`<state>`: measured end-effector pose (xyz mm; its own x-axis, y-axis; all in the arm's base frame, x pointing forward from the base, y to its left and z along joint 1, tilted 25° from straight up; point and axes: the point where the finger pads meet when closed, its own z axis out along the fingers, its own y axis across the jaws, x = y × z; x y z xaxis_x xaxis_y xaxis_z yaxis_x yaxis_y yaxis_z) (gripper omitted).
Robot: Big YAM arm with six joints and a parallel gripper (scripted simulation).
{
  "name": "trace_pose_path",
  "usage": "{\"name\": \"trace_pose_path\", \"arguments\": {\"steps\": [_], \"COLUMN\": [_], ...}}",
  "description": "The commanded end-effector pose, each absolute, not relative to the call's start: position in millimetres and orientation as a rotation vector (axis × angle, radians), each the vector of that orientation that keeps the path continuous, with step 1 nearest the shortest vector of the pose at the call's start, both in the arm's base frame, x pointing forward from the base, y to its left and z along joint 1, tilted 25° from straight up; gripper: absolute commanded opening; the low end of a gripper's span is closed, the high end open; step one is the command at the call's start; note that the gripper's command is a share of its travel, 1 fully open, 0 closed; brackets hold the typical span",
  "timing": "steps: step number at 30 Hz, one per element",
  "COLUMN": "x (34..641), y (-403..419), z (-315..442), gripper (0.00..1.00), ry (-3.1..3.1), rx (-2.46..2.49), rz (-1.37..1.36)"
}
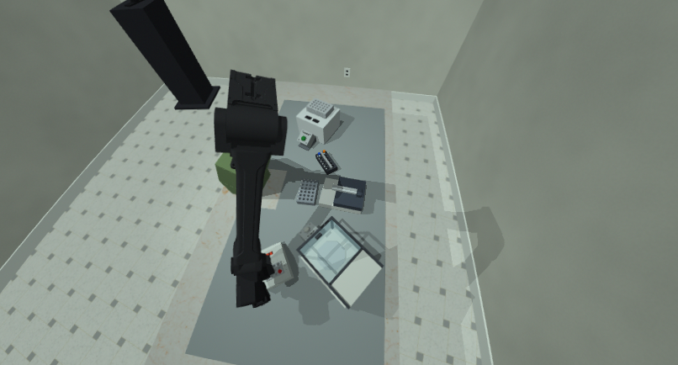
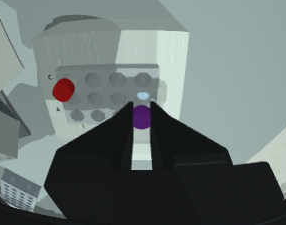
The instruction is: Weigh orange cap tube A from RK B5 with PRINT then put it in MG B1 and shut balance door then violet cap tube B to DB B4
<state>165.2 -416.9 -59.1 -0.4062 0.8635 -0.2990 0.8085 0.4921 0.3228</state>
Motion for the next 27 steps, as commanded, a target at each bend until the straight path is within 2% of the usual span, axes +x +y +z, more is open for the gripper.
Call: {"name": "trace_pose_path", "arguments": {"steps": [1,27], "x": [166.2,163.1], "y": [-427.2,-429.0], "z": [-64.8,-64.3], "gripper": [0.09,0.09], "ry": [2.315,2.317], "rx": [1.393,1.400], "rz": [0.154,0.159]}}
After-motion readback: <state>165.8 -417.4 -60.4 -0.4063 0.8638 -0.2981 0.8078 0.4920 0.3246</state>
